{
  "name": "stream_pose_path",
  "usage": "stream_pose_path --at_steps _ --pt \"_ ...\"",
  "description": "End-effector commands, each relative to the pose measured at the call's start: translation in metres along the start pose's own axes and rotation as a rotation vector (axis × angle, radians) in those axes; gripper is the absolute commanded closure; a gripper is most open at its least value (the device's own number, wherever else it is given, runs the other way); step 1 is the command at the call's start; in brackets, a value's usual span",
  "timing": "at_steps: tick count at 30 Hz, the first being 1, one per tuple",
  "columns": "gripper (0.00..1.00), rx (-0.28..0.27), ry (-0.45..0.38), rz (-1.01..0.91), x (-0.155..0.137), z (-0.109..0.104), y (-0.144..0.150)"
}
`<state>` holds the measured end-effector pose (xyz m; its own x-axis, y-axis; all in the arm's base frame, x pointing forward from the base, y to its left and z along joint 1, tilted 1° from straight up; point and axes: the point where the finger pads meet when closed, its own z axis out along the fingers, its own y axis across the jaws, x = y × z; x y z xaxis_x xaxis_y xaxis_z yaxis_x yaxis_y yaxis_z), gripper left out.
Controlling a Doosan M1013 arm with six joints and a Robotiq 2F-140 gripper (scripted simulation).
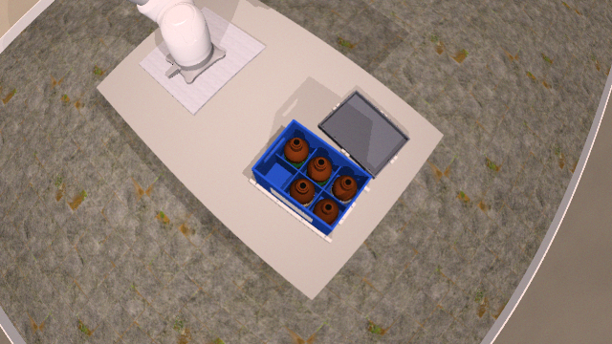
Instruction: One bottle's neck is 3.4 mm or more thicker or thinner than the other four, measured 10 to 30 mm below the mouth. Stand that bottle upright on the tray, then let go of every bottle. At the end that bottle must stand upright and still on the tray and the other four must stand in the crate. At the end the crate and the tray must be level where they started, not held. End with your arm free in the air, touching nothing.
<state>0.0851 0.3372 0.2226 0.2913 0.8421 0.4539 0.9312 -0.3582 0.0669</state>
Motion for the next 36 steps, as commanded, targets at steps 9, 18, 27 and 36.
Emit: stream_pose_path --at_steps 9,18,27,36 --pt "0.00 -0.067 -0.052 0.331 0.033 0.003 0.051" --pt "0.00 -0.140 -0.093 0.675 0.059 0.007 0.113" --pt "0.00 -0.227 -0.125 1.070 0.077 0.010 0.192" --pt "0.00 -0.308 -0.141 1.417 0.080 0.010 0.269"
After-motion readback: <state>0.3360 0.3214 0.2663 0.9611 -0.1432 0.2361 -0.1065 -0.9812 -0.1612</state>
